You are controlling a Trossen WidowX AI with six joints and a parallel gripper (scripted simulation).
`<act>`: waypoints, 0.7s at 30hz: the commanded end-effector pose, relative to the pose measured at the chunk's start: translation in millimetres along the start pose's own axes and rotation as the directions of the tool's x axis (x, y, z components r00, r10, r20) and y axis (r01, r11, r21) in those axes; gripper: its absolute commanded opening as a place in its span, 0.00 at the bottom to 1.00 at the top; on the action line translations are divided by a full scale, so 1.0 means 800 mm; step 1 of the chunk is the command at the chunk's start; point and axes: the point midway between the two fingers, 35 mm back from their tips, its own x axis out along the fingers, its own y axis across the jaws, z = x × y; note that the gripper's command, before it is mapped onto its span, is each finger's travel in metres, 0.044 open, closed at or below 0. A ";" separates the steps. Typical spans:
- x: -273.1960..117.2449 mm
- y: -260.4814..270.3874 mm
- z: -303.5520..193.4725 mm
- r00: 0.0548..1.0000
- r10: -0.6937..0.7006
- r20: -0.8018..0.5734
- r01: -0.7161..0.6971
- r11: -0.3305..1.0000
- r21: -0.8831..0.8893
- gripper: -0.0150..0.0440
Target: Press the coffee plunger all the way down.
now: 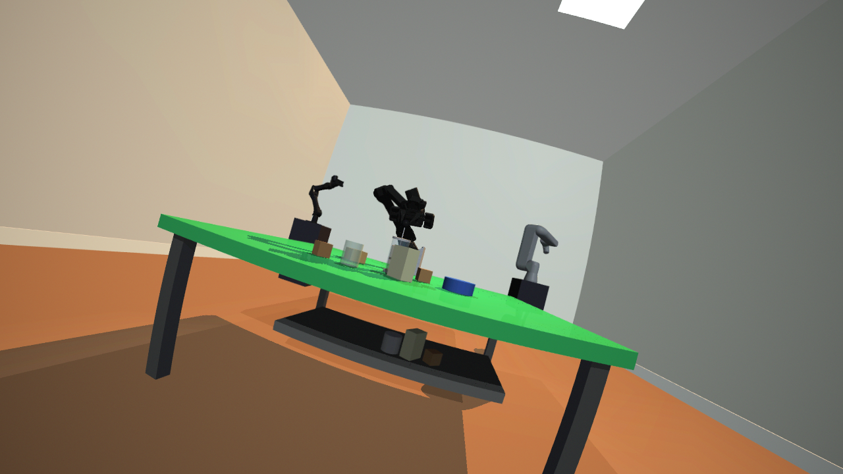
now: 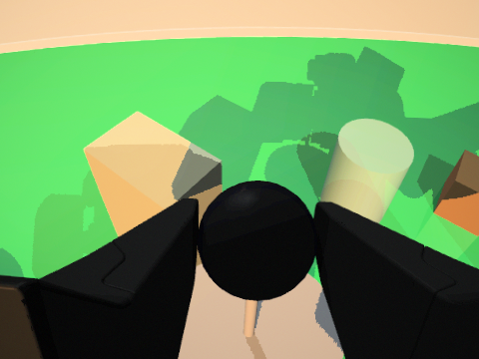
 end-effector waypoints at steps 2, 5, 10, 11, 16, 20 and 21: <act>0.012 0.000 -0.030 0.999 -0.001 -0.038 0.000 1.000 -0.028 0.46; 0.016 -0.001 -0.034 0.999 -0.002 -0.036 0.001 1.000 -0.029 0.46; 0.021 -0.001 -0.033 0.999 -0.003 -0.035 0.002 1.000 -0.030 0.46; 0.022 -0.001 -0.033 0.999 -0.003 -0.035 0.002 1.000 -0.030 0.46; 0.023 0.000 -0.031 0.999 -0.004 -0.035 0.003 1.000 -0.029 0.46; 0.024 0.000 -0.031 0.999 -0.004 -0.035 0.003 1.000 -0.029 0.46; 0.024 0.000 -0.031 0.999 -0.004 -0.035 0.003 1.000 -0.029 0.46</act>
